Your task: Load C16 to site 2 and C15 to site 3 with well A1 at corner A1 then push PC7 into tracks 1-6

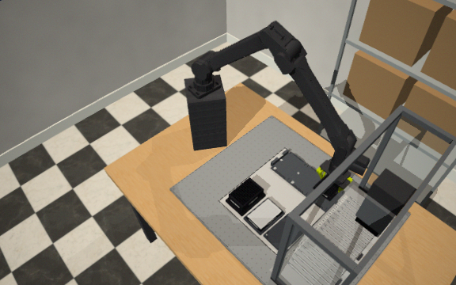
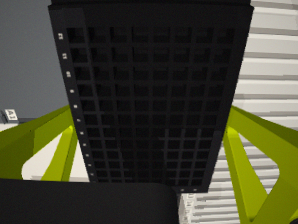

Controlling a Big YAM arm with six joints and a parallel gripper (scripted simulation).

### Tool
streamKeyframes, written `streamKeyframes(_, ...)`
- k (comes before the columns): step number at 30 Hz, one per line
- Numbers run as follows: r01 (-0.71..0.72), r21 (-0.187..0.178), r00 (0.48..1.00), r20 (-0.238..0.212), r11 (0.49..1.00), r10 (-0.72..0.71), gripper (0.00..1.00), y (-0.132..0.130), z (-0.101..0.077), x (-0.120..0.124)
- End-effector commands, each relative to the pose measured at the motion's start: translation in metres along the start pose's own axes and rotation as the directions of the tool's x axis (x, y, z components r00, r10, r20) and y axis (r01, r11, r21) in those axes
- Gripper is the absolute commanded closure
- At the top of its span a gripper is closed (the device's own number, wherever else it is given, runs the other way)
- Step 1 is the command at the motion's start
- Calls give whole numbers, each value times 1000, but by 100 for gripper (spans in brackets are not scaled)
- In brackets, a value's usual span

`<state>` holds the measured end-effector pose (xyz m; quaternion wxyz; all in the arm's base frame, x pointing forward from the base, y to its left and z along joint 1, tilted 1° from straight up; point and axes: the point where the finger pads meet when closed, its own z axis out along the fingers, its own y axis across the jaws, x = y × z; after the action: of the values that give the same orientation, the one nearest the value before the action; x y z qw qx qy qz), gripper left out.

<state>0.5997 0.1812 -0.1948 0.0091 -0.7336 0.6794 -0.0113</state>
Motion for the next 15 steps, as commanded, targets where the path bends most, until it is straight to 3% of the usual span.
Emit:
streamKeyframes(1, -8, 26, 1000, 6, 1000, 8, 100, -13, 6, -6)
streamKeyframes(3, -7, 9, 1000, 2, 1000, 7, 100, -6, 11, -5)
streamKeyframes(5, -7, 37, 1000, 9, 999, 7, 100, -18, 11, -7)
streamKeyframes(15, -7, 33, 1000, 8, 999, 7, 100, -16, 39, -7)
